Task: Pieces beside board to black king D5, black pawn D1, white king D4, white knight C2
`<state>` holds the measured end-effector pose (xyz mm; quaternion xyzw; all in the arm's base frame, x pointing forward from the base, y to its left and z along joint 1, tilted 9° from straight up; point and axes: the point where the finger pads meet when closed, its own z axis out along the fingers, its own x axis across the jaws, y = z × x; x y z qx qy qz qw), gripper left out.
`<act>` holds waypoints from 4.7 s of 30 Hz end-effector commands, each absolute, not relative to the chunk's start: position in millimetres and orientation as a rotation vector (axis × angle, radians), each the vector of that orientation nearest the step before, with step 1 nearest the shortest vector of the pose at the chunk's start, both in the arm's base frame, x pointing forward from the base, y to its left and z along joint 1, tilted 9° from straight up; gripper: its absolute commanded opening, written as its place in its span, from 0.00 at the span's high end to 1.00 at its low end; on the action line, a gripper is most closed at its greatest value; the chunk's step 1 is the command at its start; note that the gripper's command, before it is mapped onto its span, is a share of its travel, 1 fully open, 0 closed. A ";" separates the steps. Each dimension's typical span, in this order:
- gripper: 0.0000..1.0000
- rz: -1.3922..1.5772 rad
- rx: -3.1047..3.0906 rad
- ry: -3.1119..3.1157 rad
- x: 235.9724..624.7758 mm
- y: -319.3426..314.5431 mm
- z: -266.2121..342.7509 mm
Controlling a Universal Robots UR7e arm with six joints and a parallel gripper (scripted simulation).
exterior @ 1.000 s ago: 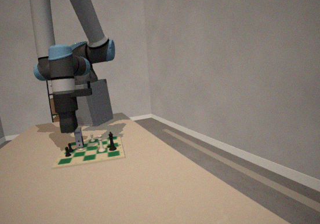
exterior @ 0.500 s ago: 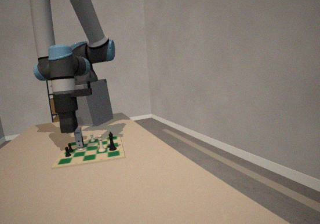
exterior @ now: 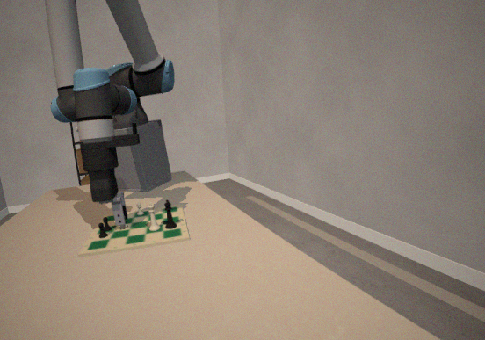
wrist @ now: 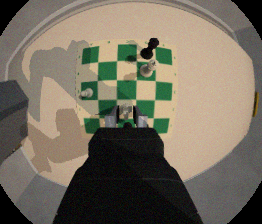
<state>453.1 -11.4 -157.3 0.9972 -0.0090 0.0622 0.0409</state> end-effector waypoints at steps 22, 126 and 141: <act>0.27 0.192 3.054 -0.029 451.2 -10.4 -144.8; 0.00 0.196 3.053 -0.029 434.4 1.4 4.8; 0.00 0.196 3.053 -0.029 434.4 1.3 4.9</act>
